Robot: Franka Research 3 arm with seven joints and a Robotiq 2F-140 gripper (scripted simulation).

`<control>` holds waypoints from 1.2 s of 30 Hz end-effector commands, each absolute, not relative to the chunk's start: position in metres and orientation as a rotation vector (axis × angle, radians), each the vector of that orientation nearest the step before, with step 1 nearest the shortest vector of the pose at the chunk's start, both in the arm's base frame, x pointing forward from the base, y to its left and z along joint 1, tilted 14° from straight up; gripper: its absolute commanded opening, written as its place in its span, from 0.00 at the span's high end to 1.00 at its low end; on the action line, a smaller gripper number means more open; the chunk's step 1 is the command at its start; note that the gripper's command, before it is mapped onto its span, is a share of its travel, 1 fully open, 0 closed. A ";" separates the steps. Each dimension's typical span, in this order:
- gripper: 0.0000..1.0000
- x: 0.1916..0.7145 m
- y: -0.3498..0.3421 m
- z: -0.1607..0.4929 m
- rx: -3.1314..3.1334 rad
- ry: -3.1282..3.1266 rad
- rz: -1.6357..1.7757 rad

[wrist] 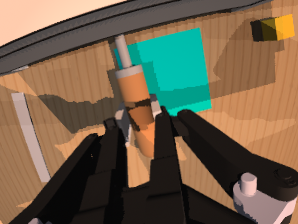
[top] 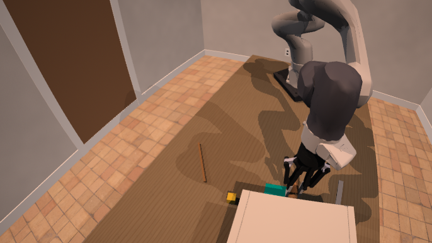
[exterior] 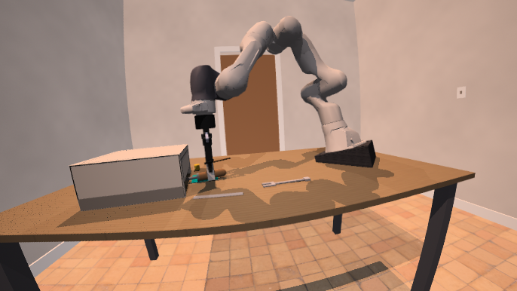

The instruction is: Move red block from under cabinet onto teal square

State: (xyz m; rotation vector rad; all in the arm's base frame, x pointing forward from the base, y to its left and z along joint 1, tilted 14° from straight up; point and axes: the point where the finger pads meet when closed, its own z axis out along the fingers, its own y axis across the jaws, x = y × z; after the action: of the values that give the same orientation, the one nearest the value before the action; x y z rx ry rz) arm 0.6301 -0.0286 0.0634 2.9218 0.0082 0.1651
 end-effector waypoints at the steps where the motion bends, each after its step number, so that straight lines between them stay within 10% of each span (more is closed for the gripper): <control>1: 1.00 0.629 -0.028 0.065 2.920 0.008 0.176; 36: 1.00 0.560 -0.029 0.056 2.920 0.010 0.176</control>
State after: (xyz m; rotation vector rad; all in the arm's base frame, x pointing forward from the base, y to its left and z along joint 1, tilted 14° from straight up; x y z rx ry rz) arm 0.5633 -0.0294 0.0558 2.9220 0.0330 0.1585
